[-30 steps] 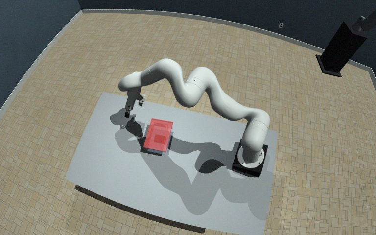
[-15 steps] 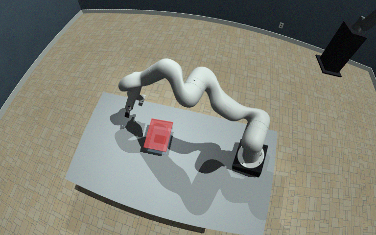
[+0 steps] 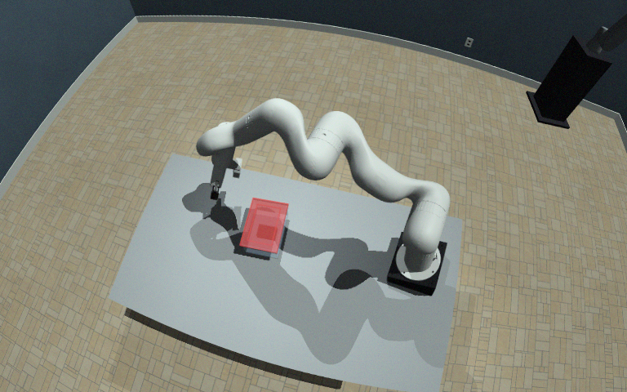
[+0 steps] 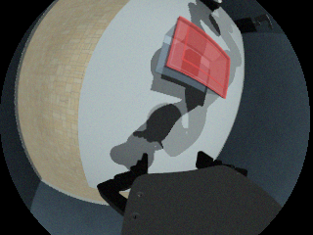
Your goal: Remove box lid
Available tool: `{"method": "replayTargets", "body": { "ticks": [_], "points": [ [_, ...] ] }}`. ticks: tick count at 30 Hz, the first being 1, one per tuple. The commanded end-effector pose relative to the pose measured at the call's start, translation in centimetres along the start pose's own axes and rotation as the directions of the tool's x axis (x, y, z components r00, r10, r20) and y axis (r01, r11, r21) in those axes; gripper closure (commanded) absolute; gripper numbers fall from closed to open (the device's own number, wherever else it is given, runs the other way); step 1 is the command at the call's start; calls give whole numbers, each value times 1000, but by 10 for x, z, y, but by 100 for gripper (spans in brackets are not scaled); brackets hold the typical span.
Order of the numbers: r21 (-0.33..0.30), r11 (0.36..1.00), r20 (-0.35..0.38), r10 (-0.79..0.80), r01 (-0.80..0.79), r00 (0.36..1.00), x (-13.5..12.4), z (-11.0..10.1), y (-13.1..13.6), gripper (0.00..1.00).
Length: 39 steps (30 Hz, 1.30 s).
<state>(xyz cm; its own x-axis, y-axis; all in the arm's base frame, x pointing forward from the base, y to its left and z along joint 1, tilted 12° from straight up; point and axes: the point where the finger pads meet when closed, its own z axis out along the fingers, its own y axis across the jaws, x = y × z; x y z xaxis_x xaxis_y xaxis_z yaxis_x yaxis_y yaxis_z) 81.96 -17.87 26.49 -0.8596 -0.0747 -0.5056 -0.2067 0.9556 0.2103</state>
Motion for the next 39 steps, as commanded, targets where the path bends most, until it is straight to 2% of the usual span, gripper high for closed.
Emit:
{"method": "replayTargets", "body": {
  "ticks": [1, 6, 7, 9, 12, 15, 16, 17, 18, 19, 20, 21, 22, 23, 24, 25, 26, 27, 29, 30, 31, 32, 33, 34, 36, 37, 38, 39],
  "points": [
    [-5, 989, -28, -147, 147, 989, 6, 0, 15, 0],
    [-30, 929, -74, -370, 369, 926, 18, 1, 37, 0],
    [-30, 929, -74, -370, 369, 926, 18, 1, 37, 0],
    [-49, 881, -93, -473, 470, 876, 24, 2, 48, 0],
    [-49, 881, -93, -473, 470, 876, 24, 2, 48, 0],
    [-89, 774, -116, -633, 627, 766, 35, 2, 65, 0],
    [-89, 774, -116, -633, 627, 766, 35, 2, 65, 0],
    [-106, 728, -122, -686, 677, 718, 40, 2, 71, 0],
    [-106, 728, -122, -686, 677, 718, 40, 2, 71, 0],
    [-124, 676, -126, -737, 726, 664, 44, 1, 77, 0],
    [-124, 676, -126, -737, 726, 664, 44, 1, 77, 0],
    [-144, 618, -128, -786, 773, 605, 49, 1, 84, 0],
    [-144, 618, -128, -786, 773, 605, 49, 1, 84, 0],
    [-165, 555, -128, -832, 816, 540, 53, 0, 90, 0],
    [-165, 555, -128, -832, 816, 540, 53, 0, 90, 0],
    [-187, 485, -126, -874, 854, 469, 58, 0, 97, 0],
    [-187, 485, -126, -874, 854, 469, 58, 0, 97, 0],
    [-211, 410, -120, -912, 887, 393, 64, -1, 104, 0],
    [-211, 410, -120, -912, 887, 393, 64, -1, 104, 0],
    [-235, 330, -112, -944, 914, 312, 69, -2, 111, 0],
    [-235, 330, -112, -944, 914, 312, 69, -2, 111, 0],
    [-259, 245, -100, -969, 934, 226, 75, -3, 117, 0],
    [-259, 245, -100, -969, 934, 226, 75, -3, 117, 0],
    [-283, 155, -84, -987, 946, 137, 81, -4, 124, 0],
    [-283, 155, -84, -987, 946, 137, 81, -4, 124, 0],
    [-306, 62, -65, -997, 950, 45, 87, -5, 131, 0],
    [-306, 62, -65, -997, 950, 45, 87, -5, 131, 0],
    [-329, -33, -42, -998, 944, -50, 93, -7, 138, 0]
  ]
}}
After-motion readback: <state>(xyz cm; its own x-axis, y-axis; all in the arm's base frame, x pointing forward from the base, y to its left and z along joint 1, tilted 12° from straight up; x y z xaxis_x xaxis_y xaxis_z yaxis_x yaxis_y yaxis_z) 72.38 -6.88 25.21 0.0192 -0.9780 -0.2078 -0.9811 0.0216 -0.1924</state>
